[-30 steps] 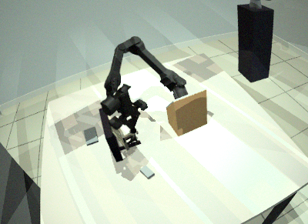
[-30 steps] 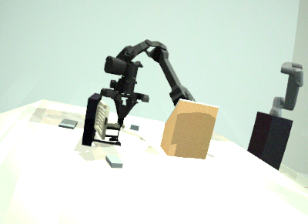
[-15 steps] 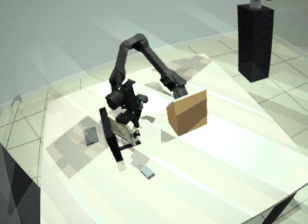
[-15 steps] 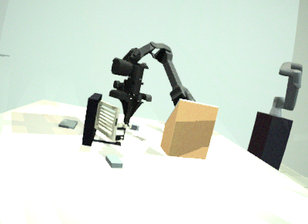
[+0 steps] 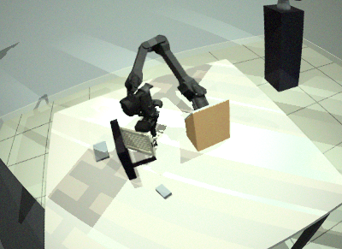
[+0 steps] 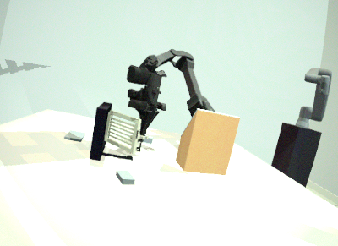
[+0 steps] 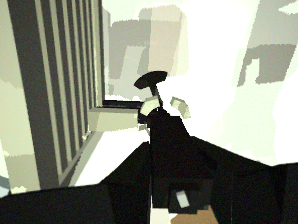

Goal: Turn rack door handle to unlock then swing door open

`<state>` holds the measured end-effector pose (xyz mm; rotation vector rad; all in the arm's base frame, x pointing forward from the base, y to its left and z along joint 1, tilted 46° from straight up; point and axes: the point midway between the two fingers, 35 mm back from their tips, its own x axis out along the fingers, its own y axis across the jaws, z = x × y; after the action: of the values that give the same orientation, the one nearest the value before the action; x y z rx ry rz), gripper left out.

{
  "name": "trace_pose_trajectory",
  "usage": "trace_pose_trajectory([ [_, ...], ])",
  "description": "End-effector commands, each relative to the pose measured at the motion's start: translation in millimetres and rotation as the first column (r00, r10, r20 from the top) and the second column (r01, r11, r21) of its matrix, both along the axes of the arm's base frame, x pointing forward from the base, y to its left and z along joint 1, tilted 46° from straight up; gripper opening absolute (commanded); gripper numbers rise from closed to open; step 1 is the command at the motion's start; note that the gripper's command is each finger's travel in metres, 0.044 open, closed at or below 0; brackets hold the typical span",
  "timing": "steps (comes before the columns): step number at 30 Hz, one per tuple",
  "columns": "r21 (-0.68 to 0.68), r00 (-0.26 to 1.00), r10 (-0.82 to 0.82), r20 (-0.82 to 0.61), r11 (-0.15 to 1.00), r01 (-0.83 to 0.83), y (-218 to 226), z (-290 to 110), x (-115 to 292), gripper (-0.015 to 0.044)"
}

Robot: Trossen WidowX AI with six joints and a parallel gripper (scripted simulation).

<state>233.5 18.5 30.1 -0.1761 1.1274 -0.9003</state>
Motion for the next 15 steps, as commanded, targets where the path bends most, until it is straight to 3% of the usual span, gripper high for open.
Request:
trace_pose_trajectory([
  [1, -0.016, 0.996, 0.062, -0.058, 0.998, -0.064, -8, 7, -3, 0.0012],
  [15, -0.025, 0.96, 0.196, -0.2, 0.978, -0.205, -29, 27, -8, 0.0012],
])
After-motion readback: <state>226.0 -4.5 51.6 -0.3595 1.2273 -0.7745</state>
